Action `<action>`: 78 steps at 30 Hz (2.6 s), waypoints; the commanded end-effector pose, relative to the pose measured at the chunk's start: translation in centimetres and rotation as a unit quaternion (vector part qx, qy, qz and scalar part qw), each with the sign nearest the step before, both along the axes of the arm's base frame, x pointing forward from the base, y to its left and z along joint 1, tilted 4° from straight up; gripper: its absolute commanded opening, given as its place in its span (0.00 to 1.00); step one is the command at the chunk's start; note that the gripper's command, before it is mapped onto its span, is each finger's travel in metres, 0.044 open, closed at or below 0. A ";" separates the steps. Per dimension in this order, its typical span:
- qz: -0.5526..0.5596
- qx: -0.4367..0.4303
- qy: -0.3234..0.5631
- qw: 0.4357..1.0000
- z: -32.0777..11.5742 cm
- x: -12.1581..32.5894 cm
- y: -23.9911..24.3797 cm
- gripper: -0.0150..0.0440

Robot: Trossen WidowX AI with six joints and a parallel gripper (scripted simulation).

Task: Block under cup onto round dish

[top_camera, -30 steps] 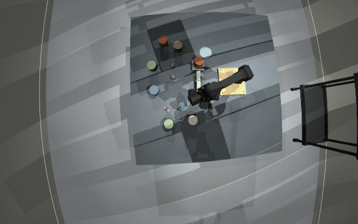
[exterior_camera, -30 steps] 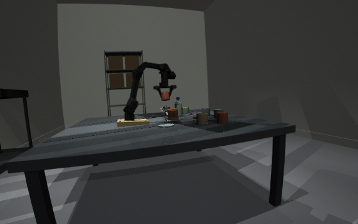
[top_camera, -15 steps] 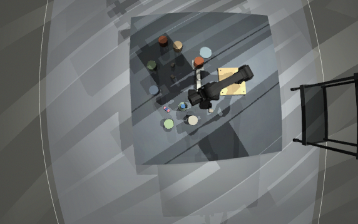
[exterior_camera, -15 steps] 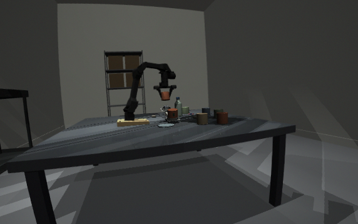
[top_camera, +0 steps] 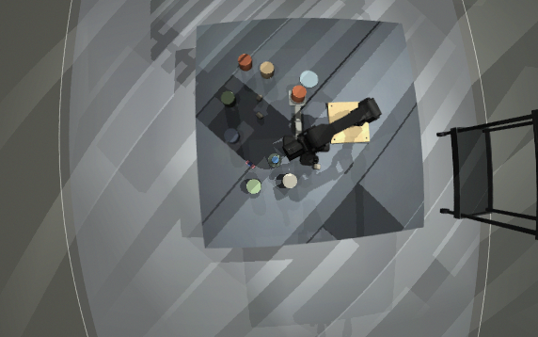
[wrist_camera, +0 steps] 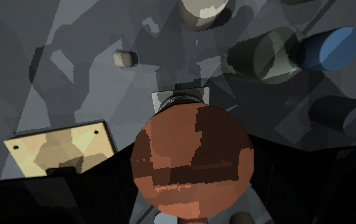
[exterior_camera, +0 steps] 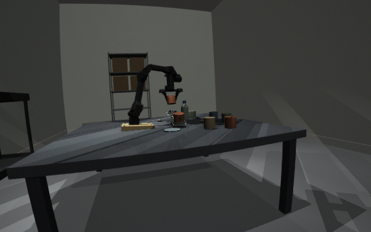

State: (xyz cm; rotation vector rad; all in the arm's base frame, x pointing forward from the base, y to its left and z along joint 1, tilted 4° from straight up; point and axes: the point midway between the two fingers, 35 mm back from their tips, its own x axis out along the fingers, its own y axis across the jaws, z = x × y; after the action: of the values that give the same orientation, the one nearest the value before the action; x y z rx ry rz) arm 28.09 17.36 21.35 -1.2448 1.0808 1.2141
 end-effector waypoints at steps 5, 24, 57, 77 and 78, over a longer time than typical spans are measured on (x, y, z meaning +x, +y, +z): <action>0.000 -0.001 0.002 1.000 -1.8 -1.5 2.1 0.25; 0.002 0.002 0.003 1.000 -6.3 -6.1 6.8 0.25; 0.003 0.005 0.003 1.000 -13.4 -9.5 9.2 0.25; 0.005 0.010 0.002 1.000 -14.6 -9.3 9.5 0.57; 0.005 0.010 0.002 1.000 -14.6 -9.3 9.5 0.61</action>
State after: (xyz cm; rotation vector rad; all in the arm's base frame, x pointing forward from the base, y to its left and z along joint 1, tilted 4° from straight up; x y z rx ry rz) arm 18.78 26.86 6.74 -1.2337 1.0610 1.2332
